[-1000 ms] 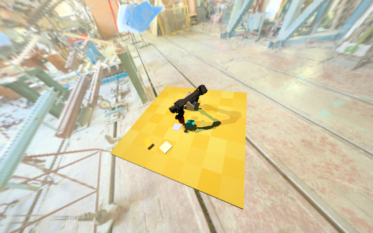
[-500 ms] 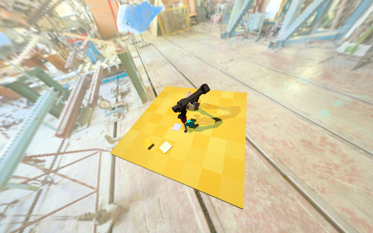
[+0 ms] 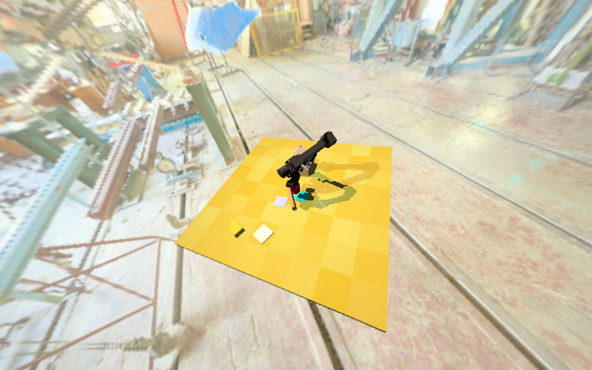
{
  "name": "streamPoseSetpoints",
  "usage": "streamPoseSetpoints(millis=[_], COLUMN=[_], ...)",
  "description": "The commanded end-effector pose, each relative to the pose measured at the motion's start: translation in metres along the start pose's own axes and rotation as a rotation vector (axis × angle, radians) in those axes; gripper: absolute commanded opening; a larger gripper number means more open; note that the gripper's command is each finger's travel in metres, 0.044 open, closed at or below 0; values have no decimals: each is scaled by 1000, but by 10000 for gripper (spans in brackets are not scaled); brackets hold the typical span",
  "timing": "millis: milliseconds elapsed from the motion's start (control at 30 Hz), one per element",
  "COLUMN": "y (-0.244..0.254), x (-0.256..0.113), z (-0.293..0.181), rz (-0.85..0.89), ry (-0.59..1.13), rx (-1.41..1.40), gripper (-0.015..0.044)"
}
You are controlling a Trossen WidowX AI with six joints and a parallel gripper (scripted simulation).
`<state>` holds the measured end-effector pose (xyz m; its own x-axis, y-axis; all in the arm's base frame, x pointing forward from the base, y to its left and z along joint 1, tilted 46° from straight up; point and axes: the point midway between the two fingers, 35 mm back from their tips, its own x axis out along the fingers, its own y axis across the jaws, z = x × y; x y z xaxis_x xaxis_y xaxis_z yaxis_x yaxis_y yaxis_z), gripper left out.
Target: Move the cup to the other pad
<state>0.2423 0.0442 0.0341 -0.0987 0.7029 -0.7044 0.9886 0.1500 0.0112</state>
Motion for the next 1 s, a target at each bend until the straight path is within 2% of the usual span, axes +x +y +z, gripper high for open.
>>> streamPoseSetpoints(millis=[0,567,967], y=[-5,-19,-19], x=[0,1,15], z=[-7,-28,-28], rz=[1,0,0], ry=[6,7,7], rx=[7,8,8], gripper=[0,0,0])
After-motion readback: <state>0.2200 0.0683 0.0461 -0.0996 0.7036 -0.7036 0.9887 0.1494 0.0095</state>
